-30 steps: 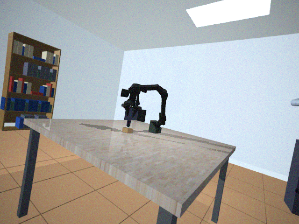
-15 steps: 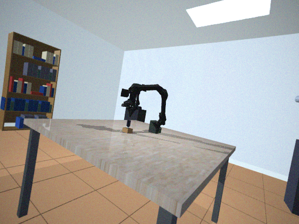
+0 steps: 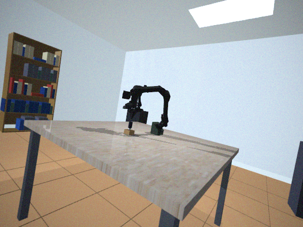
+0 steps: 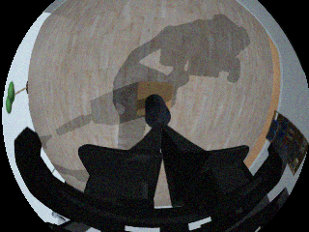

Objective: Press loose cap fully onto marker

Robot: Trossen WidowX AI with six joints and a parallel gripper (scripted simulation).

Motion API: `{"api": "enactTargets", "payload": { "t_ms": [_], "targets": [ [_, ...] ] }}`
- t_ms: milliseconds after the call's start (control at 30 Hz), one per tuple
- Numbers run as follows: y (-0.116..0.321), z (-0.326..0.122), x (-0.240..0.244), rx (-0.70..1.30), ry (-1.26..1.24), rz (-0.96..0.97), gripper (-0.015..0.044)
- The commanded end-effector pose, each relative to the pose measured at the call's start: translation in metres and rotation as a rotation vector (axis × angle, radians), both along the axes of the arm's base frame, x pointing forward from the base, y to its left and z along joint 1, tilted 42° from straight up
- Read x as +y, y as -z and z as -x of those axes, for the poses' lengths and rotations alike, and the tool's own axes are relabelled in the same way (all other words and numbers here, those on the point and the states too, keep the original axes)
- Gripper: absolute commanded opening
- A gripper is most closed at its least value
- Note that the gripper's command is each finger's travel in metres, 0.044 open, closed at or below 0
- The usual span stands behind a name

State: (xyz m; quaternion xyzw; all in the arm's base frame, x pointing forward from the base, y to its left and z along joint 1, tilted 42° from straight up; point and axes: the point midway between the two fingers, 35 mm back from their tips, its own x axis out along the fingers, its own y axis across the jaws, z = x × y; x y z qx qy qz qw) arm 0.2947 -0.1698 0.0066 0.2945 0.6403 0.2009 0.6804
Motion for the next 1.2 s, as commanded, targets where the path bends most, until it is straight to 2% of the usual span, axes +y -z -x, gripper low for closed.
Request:
{"api": "enactTargets", "payload": {
  "t_ms": [0,567,867,1167],
  "targets": [
    [0.005,0.000,0.005,0.002,0.003,-0.003,0.0000],
    [0.024,-0.003,0.022,0.002,0.003,-0.004,0.0000],
    [0.019,-0.003,0.016,-0.003,0.003,0.003,0.0000],
    [-0.046,0.006,-0.041,0.000,0.003,0.005,0.0000]
  ]
}}
